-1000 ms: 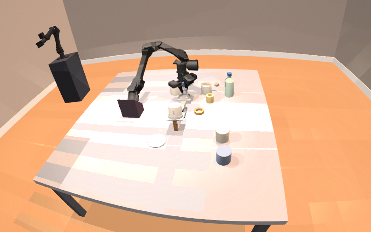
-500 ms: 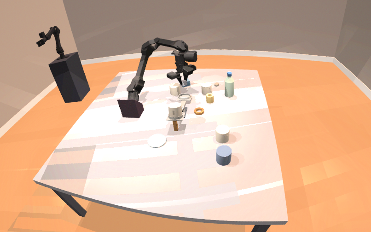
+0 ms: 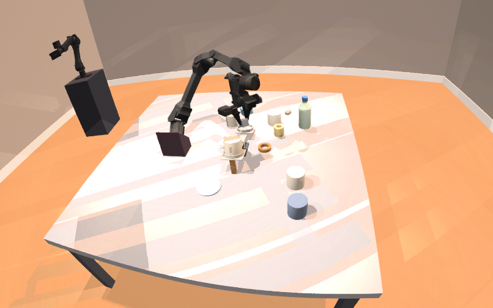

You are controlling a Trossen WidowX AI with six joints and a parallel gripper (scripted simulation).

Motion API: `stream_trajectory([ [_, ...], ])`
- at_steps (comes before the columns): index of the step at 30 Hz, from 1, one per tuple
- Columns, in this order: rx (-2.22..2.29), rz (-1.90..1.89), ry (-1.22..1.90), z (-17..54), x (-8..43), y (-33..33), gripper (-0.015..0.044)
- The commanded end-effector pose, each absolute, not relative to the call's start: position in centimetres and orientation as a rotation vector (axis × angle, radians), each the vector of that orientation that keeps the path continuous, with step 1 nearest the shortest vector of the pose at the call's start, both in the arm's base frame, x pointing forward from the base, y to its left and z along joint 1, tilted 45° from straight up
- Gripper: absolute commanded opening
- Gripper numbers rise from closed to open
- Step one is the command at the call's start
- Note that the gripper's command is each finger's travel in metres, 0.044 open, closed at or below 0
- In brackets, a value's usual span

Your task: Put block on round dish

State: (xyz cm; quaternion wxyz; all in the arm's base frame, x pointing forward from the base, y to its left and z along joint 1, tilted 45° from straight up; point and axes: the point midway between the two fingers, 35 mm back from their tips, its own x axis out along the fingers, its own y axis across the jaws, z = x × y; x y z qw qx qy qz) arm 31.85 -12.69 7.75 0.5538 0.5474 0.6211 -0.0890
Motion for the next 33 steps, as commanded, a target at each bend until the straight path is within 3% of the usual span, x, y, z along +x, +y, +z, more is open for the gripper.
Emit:
stream_trajectory([
  [1, 1.279, -0.234, 1.455, 5.6, 31.4, -15.3, 0.0],
  [14, 1.181, -0.312, 1.461, -0.7, 27.8, -22.6, 0.0],
  [33, 1.281, -0.162, 1.563, -11.7, 21.1, -23.6, 0.0],
])
